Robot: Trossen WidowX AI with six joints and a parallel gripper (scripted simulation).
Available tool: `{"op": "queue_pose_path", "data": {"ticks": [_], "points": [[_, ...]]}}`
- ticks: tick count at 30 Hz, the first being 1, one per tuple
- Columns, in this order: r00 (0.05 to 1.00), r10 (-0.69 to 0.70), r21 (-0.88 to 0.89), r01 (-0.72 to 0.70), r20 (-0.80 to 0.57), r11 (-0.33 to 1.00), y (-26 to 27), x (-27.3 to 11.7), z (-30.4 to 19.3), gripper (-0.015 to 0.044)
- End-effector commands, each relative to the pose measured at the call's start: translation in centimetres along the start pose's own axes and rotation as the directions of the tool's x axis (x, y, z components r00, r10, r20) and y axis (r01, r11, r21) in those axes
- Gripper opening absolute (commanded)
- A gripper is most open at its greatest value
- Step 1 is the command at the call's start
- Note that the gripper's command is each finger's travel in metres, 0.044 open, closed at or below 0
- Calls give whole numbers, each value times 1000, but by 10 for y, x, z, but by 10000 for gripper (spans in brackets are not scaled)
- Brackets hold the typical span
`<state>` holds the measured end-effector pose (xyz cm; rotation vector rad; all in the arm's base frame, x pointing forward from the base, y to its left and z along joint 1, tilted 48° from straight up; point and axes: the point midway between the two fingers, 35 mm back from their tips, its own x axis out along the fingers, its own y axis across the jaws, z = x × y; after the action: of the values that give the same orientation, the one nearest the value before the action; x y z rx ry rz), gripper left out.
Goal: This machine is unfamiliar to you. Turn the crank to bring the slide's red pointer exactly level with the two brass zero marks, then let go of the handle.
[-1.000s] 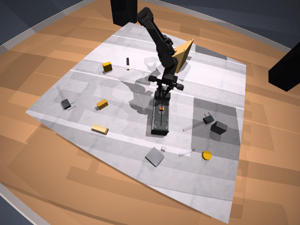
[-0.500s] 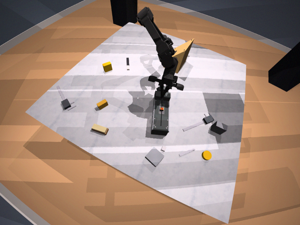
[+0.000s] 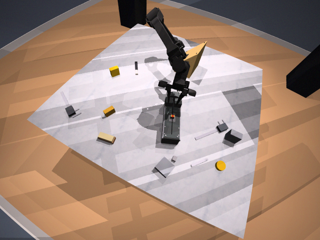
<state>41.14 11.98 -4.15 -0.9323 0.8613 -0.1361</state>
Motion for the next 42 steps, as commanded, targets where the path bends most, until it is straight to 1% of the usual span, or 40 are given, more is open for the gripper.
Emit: {"op": "queue_pose_path", "data": {"ticks": [1, 6, 7, 8, 25, 42], "points": [[1000, -1, 0, 1, 0, 1000, 0, 0, 0, 289], [1000, -1, 0, 1, 0, 1000, 0, 0, 0, 420], [1000, -1, 0, 1, 0, 1000, 0, 0, 0, 440], [1000, -1, 0, 1, 0, 1000, 0, 0, 0, 440], [1000, -1, 0, 1, 0, 1000, 0, 0, 0, 0], [1000, 0, 0, 0, 0, 1000, 0, 0, 0, 0]]}}
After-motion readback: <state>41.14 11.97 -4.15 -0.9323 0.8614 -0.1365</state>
